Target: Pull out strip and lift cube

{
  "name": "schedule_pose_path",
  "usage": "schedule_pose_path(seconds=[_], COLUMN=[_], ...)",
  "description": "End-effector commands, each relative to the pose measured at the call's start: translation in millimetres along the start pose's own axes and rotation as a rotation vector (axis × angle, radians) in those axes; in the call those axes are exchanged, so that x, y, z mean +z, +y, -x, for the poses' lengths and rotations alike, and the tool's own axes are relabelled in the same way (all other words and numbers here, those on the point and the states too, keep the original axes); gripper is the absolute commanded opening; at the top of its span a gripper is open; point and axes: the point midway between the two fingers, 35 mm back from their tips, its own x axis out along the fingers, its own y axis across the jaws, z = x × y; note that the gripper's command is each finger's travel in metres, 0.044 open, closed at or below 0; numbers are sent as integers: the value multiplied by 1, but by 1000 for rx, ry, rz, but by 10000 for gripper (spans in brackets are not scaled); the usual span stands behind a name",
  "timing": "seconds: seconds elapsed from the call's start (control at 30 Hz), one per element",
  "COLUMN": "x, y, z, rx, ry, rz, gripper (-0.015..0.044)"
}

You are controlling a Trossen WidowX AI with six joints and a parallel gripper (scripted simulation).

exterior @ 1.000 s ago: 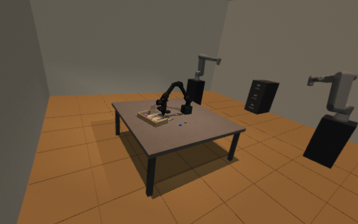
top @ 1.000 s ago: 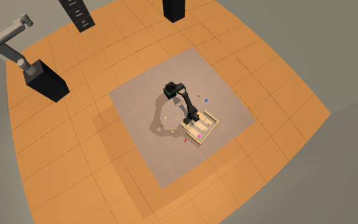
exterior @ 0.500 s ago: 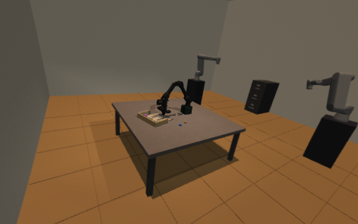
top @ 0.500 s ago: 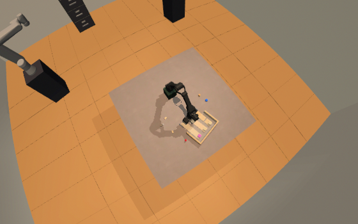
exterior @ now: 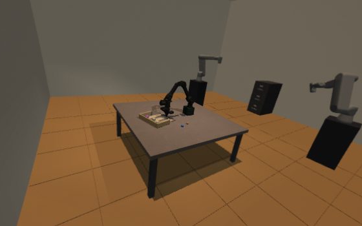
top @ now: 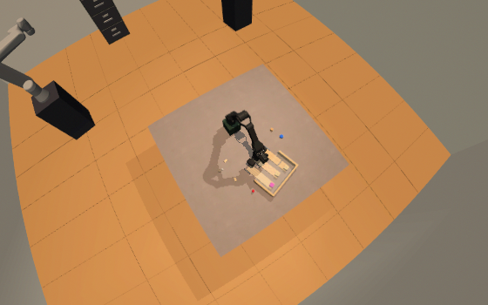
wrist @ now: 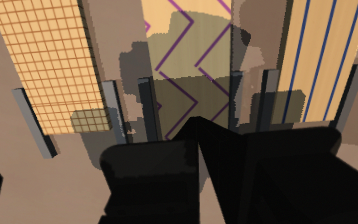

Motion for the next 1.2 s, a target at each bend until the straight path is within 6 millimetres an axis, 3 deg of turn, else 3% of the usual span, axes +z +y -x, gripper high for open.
schedule_pose_path(seconds=[0.0, 1.17], x=[-14, -65], y=[1, 2], z=[-6, -6], rx=[8, 8], ry=[27, 31], rz=[2, 2], gripper=[0, 0])
